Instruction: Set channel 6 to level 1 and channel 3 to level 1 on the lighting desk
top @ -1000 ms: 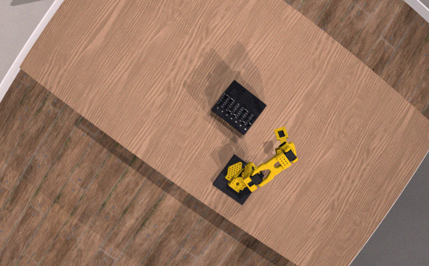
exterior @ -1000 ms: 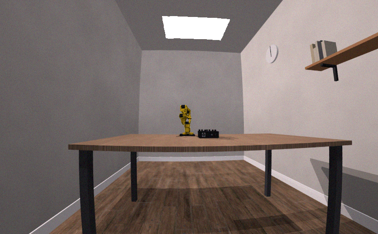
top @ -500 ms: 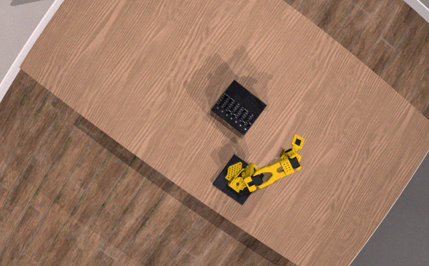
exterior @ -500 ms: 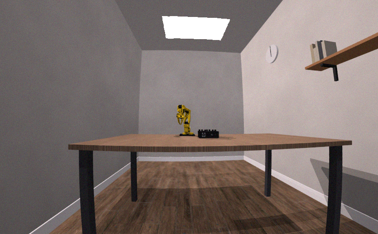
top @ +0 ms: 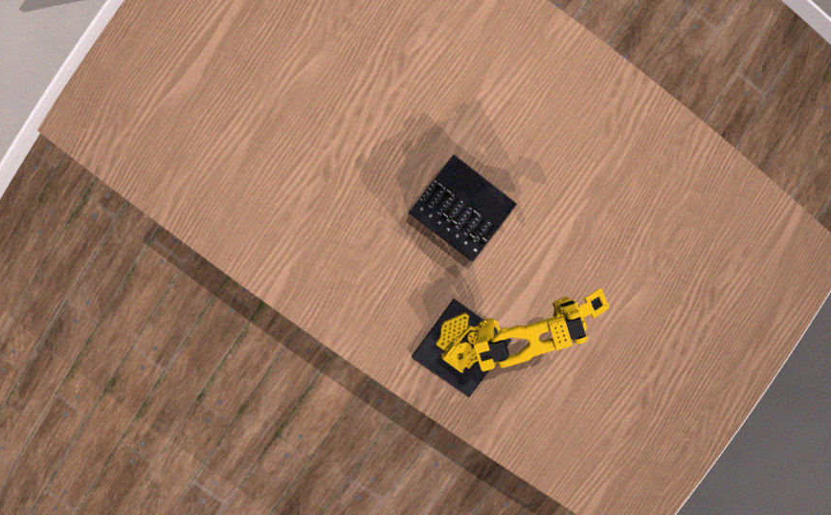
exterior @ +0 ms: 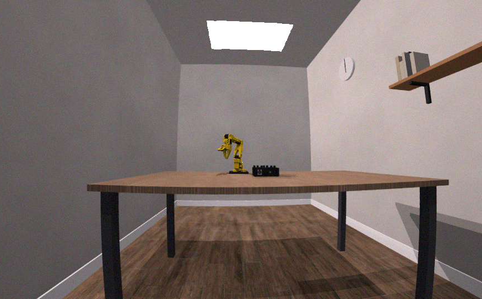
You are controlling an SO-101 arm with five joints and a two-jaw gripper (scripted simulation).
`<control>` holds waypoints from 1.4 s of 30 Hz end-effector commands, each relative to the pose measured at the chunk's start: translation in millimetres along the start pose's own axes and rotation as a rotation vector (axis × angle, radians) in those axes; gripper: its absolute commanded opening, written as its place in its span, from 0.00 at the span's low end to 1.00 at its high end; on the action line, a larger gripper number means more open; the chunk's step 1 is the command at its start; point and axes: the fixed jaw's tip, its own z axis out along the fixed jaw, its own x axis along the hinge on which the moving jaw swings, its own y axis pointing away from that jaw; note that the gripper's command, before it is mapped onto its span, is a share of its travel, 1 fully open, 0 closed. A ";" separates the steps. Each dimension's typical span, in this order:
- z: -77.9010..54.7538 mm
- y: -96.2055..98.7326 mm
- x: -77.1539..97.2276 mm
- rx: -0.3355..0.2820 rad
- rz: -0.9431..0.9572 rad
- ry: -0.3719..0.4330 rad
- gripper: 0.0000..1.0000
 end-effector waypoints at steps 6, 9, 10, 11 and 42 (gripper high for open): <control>-4.5 -14.5 -4.2 0.007 0.332 -0.037 0.00; -4.8 -20.3 -4.4 0.009 0.461 -0.040 0.00; -4.9 -22.1 -4.4 0.010 0.503 -0.041 0.00; -5.0 -24.0 -4.4 0.010 0.545 -0.042 0.00; -7.8 -62.9 1.1 0.017 1.377 -0.070 0.00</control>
